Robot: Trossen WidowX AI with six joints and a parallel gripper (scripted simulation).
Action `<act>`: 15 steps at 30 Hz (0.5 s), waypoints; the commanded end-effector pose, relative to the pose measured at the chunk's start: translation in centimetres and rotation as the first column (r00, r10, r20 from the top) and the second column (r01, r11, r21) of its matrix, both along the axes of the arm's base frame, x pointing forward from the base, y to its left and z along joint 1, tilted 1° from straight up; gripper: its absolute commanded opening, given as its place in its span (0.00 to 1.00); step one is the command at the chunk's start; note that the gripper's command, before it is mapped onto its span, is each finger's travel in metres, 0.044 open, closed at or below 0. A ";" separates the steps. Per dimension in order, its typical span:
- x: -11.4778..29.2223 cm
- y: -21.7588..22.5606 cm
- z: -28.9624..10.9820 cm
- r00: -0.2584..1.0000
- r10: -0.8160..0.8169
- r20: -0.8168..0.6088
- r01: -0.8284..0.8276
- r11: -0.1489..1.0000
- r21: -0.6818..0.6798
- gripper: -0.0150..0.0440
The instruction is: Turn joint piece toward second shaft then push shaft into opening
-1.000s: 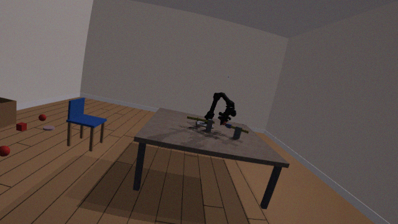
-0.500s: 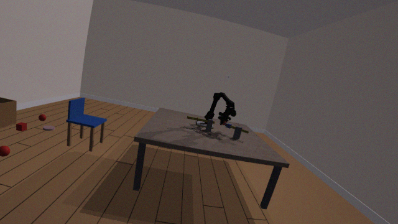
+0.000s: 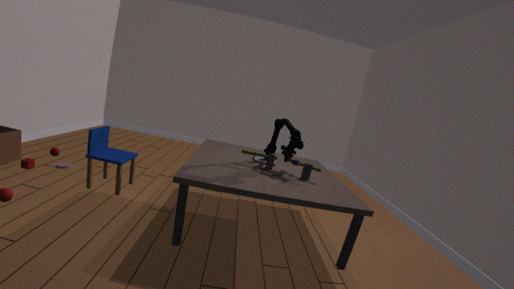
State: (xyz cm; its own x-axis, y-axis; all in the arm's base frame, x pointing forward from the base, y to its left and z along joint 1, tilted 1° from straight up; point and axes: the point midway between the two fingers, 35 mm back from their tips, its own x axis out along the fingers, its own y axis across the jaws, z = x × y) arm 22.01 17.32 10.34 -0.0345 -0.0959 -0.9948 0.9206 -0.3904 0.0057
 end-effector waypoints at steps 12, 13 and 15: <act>1.0 -0.4 -0.6 0.972 0.227 0.056 -0.233 0.965 0.119 0.25; 1.1 -0.4 -0.7 0.968 0.242 0.060 -0.248 0.961 0.127 0.25; 1.2 -0.5 -0.7 0.960 0.271 0.067 -0.278 0.950 0.142 0.25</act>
